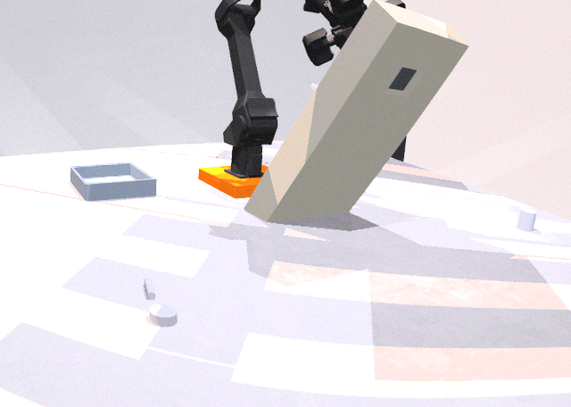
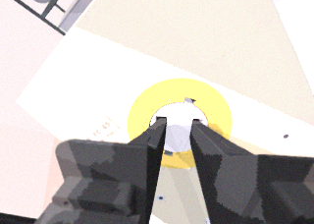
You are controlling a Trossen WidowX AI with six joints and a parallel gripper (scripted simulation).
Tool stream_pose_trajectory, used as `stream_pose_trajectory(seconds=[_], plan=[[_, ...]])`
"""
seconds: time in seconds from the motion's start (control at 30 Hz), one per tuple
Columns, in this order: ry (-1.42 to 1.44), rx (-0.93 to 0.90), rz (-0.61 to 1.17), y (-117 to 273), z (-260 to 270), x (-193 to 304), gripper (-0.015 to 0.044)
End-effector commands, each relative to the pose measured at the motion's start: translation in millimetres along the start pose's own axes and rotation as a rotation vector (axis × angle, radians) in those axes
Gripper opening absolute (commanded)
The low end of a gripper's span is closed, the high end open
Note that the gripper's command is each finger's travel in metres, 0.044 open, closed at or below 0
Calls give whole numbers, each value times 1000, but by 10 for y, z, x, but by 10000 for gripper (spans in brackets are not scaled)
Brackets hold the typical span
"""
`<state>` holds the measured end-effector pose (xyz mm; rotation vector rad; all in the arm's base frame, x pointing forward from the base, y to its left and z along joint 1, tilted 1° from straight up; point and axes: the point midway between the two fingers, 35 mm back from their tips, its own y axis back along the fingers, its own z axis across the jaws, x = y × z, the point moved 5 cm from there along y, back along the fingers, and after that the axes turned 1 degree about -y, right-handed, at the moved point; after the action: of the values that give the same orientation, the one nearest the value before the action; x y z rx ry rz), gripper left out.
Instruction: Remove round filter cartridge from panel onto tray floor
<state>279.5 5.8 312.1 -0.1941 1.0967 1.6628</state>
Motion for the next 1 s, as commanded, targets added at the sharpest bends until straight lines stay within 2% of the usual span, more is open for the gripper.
stream_pose_trajectory(seconds=[0.0, 0.07, 0.23, 0.97], plan=[[0, -1, -1, 1, 3, -2, 47], [0, -1, -1, 1, 3, -2, 0], [65, -1, 1, -31, 6, -1, 0], [822, -3, 4, -74, 10, -1, 0]])
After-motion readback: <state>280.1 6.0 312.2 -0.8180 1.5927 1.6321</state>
